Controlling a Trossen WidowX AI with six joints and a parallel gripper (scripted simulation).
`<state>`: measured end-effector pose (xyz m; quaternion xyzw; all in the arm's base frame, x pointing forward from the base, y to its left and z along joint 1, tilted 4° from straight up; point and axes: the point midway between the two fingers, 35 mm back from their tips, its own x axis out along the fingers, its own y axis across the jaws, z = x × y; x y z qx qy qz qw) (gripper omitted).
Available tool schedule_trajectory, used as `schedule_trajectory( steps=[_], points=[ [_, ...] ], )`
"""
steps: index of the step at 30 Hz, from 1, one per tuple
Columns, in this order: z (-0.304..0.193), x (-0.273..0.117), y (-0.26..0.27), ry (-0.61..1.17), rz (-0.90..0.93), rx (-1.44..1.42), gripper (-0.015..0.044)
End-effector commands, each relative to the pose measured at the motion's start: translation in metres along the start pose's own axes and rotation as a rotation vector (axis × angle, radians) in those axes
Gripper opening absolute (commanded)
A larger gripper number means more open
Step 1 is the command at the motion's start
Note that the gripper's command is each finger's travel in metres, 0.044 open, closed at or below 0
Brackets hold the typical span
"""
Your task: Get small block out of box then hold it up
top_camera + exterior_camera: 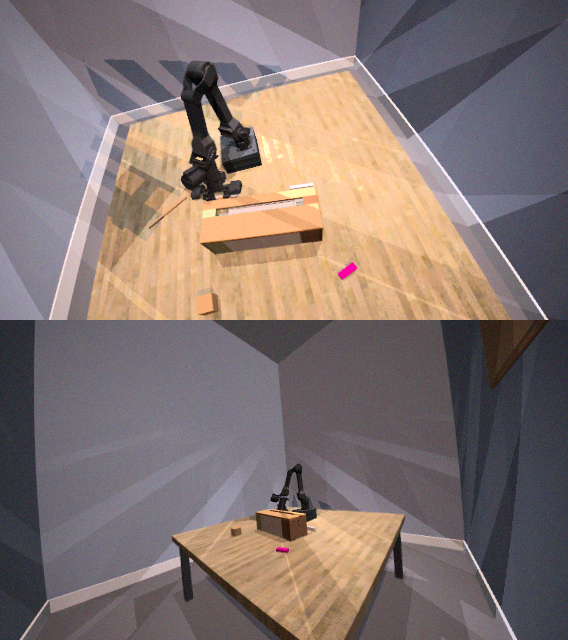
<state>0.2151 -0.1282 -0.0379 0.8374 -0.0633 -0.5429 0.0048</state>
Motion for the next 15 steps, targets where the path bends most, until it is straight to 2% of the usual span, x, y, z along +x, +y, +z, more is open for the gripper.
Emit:
schedule_trajectory(
  steps=[1,15],
  points=[
    [-0.006,-0.009,0.001,0.0,-0.001,-0.003,0.0],
    [-0.027,-0.056,0.001,0.003,0.002,0.0,0.0]
  ],
)
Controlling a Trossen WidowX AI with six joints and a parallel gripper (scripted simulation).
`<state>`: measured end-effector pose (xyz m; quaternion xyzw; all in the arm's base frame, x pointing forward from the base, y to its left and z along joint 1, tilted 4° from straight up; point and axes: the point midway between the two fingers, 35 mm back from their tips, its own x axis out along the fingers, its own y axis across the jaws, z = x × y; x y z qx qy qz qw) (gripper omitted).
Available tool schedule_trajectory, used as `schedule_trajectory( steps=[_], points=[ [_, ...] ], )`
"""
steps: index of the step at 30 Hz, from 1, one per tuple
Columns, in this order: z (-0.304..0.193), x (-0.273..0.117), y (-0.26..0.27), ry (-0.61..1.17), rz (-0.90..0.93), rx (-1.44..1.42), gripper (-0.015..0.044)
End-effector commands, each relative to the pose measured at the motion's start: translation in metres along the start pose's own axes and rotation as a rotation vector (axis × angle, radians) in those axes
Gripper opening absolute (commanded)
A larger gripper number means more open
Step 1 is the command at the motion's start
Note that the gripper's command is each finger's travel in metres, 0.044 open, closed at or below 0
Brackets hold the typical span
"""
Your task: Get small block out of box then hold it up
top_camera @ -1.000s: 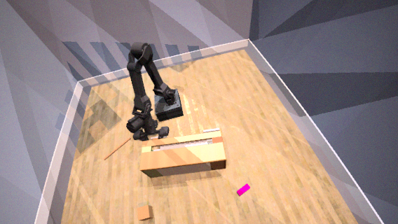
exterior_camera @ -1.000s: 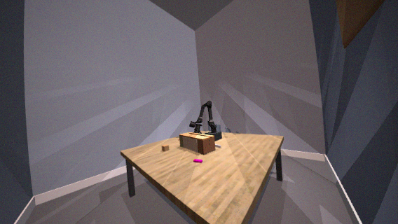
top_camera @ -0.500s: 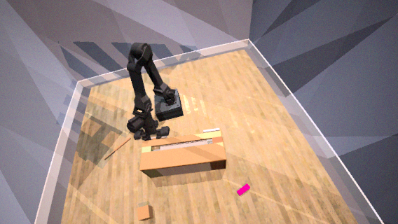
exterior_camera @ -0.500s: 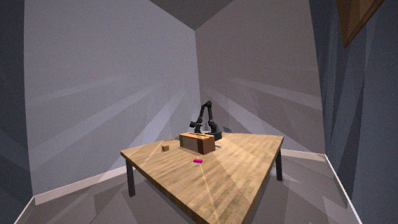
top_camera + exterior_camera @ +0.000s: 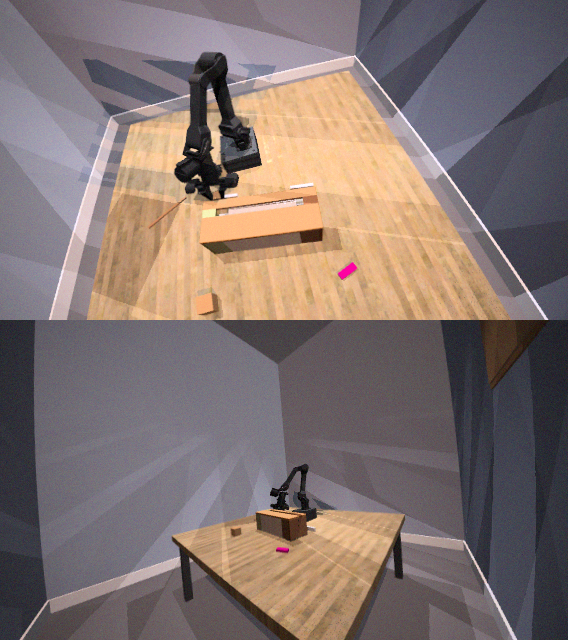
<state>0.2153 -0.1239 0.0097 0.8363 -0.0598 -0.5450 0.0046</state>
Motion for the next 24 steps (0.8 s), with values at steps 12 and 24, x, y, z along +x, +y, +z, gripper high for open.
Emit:
schedule_trajectory(
  steps=[12,24],
  points=[
    [-0.03,-0.047,0.008,0.034,0.074,0.141,0.0],
    [-0.057,-0.099,0.002,0.091,0.127,0.362,0.0]
  ],
)
